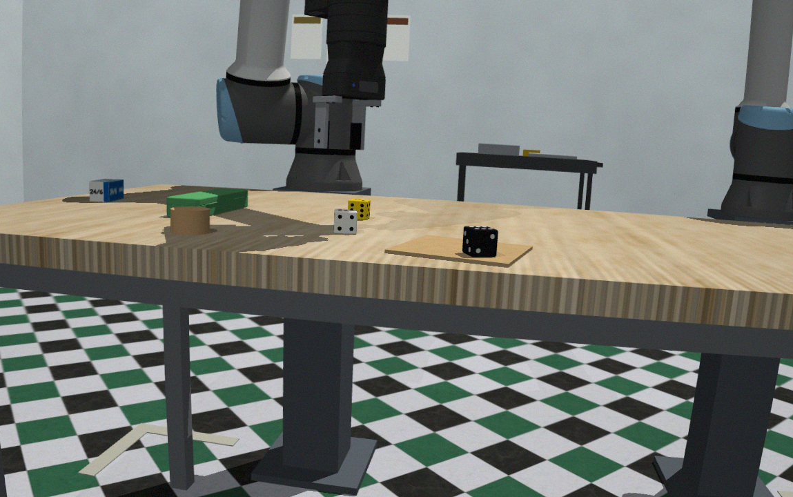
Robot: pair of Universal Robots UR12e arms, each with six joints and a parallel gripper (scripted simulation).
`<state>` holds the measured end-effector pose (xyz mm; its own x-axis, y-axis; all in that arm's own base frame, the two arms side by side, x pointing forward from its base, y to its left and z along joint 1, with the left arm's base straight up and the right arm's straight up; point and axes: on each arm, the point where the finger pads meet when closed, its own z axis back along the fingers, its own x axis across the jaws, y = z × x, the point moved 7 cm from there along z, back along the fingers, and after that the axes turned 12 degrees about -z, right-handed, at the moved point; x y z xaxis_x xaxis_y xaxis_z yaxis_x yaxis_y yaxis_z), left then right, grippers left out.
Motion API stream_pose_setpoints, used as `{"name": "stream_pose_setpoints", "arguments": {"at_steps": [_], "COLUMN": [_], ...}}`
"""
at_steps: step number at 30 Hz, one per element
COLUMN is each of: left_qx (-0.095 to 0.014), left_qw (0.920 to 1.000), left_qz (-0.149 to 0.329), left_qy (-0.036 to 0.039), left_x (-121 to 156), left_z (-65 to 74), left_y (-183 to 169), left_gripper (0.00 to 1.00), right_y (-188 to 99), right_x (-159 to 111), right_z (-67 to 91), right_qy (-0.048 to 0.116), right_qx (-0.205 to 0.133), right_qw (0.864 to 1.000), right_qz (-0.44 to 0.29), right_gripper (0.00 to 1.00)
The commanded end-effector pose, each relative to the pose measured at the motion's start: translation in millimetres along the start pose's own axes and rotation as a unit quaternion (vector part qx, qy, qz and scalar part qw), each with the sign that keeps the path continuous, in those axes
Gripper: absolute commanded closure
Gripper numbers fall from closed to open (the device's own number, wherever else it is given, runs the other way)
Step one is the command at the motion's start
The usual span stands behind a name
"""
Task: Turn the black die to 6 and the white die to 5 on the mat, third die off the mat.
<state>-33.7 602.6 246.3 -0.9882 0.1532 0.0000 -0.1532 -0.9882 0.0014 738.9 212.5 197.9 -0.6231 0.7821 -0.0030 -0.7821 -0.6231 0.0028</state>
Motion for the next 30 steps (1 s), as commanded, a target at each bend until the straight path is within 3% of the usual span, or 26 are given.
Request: {"name": "stream_pose_setpoints", "arguments": {"at_steps": [1,8,14,23,26,30], "left_qx": [-0.001,-0.001,-0.001,-0.001,-0.001,-0.001], "left_qw": [1.0000,1.0000,1.0000,1.0000,1.0000,1.0000], "left_qz": [0.000,0.000,0.000,0.000,0.000,0.000], "left_qy": [0.0000,0.0000,0.0000,0.0000,0.0000,0.0000], "left_x": [0.0,0.0,0.0,0.0,0.0,0.0], "left_z": [0.7,0.7,0.7,0.7,0.7,0.7], "left_y": [-0.5,-0.5,-0.5,-0.5,-0.5,-0.5], "left_gripper": [0.00,0.00,0.00,0.00,0.00,0.00], "right_y": [1.6,2.6,3.5,3.8,3.8,3.6], "right_x": [-2.8,-4.3,-6.2,-8.2,-8.3,-8.8], "right_z": [-0.5,-1.6,-3.2,-5.5,-5.7,-6.9], "right_qy": [-0.001,-0.001,-0.001,-0.001,-0.001,-0.001], "right_qx": [-0.002,-0.002,-0.002,-0.002,-0.002,-0.002], "right_qw": [0.996,0.989,0.974,0.937,0.935,0.909], "right_qz": [0.086,0.145,0.228,0.349,0.355,0.418], "right_gripper": [0.00,0.00,0.00,0.00,0.00,0.00]}}
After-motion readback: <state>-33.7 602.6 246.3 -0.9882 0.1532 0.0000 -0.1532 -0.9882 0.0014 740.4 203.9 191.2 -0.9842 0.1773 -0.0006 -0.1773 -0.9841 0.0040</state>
